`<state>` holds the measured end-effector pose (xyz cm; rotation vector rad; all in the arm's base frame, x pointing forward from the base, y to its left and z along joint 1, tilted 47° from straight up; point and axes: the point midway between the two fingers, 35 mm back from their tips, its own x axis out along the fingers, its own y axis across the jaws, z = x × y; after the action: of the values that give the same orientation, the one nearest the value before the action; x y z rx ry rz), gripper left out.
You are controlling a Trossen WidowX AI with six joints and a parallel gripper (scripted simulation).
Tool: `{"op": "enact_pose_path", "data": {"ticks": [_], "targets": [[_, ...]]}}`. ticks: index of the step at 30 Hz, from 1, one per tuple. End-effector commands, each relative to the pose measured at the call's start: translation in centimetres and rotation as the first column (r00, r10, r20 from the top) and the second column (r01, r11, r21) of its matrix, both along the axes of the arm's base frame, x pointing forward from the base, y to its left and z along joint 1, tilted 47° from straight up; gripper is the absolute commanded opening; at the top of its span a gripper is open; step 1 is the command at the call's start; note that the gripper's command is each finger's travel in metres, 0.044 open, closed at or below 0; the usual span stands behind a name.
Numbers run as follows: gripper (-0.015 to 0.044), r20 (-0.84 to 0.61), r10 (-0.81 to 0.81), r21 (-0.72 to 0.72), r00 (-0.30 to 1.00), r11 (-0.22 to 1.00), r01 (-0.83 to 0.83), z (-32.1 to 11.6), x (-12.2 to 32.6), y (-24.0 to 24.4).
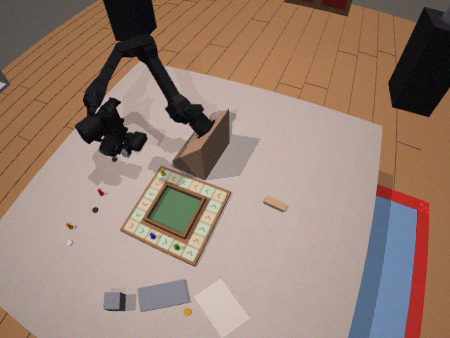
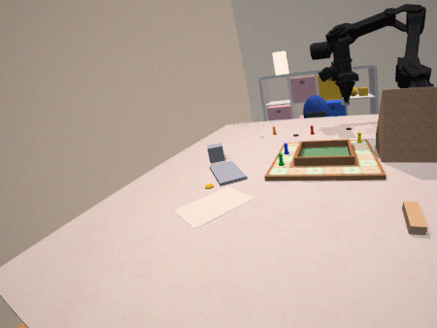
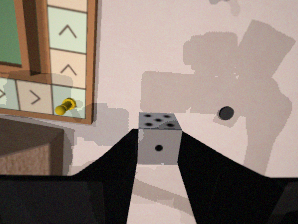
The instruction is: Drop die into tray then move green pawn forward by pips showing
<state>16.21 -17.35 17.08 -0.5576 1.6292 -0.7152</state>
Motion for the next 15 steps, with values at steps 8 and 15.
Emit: {"op": "enact_pose_path", "data": {"ticks": [8, 15], "targets": [[0.0000, -0.217, 0.239, 0.107, 0.946, 0.970, -0.220, -3.8, 4.0, 1.5], [0.0000, -0.338, 0.390, 0.190, 0.856, 0.920, -0.344, -6.5, 6.1, 2.8]]}}
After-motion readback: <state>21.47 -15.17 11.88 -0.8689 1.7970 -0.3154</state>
